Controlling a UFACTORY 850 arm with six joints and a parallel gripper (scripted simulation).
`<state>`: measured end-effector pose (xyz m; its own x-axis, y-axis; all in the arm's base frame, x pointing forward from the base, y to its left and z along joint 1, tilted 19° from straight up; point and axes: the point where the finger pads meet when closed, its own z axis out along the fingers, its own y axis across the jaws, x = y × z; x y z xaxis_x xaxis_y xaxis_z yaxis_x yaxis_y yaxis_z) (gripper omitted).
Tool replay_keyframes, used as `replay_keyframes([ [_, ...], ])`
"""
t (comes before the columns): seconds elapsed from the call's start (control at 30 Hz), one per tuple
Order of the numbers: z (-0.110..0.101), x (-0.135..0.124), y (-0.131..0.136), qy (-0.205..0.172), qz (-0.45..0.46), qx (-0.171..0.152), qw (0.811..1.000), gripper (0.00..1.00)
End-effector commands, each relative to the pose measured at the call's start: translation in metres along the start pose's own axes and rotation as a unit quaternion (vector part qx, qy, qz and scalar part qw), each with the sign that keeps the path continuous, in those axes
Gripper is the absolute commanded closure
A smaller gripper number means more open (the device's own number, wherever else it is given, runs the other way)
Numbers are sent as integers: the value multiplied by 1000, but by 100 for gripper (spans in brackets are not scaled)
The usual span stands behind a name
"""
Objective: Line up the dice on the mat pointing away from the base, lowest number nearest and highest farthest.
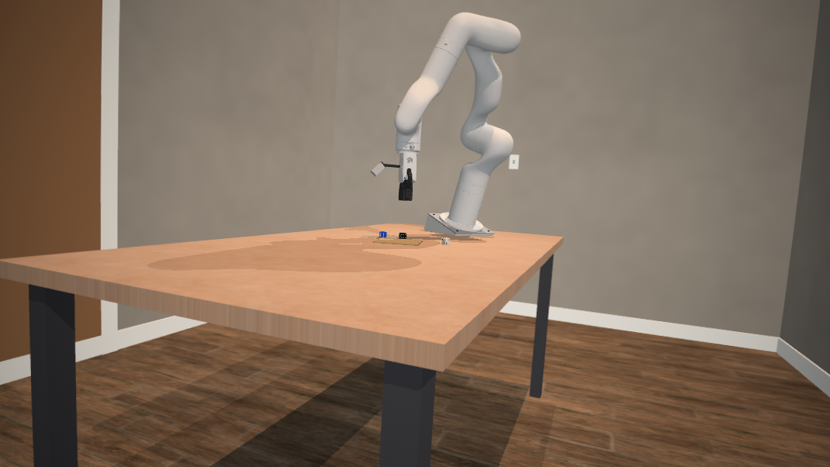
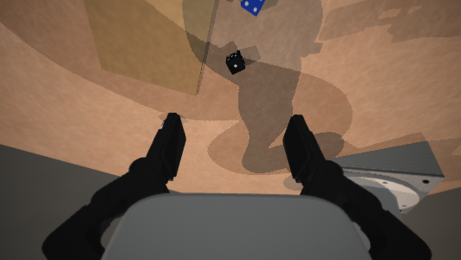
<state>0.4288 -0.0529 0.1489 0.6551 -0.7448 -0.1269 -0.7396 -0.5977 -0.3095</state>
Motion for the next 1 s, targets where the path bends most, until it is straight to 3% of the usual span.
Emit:
replay_keyframes([
  [0.0,1,1,-1,-1,47,-8,999,0],
  [0.07,3,1,-1,-1,117,-8,993,0],
  [0.23,5,1,-1,0,192,-8,981,0],
  [0.5,11,1,-2,1,352,-8,936,0],
  [0.6,11,1,-2,1,352,-8,936,0],
  [0.67,13,1,-2,2,423,-8,906,0],
  [0.73,13,1,-2,2,433,-8,901,0],
  [0.93,18,1,-2,3,548,-8,836,0],
  [0.97,18,1,-2,3,549,-8,836,0],
])
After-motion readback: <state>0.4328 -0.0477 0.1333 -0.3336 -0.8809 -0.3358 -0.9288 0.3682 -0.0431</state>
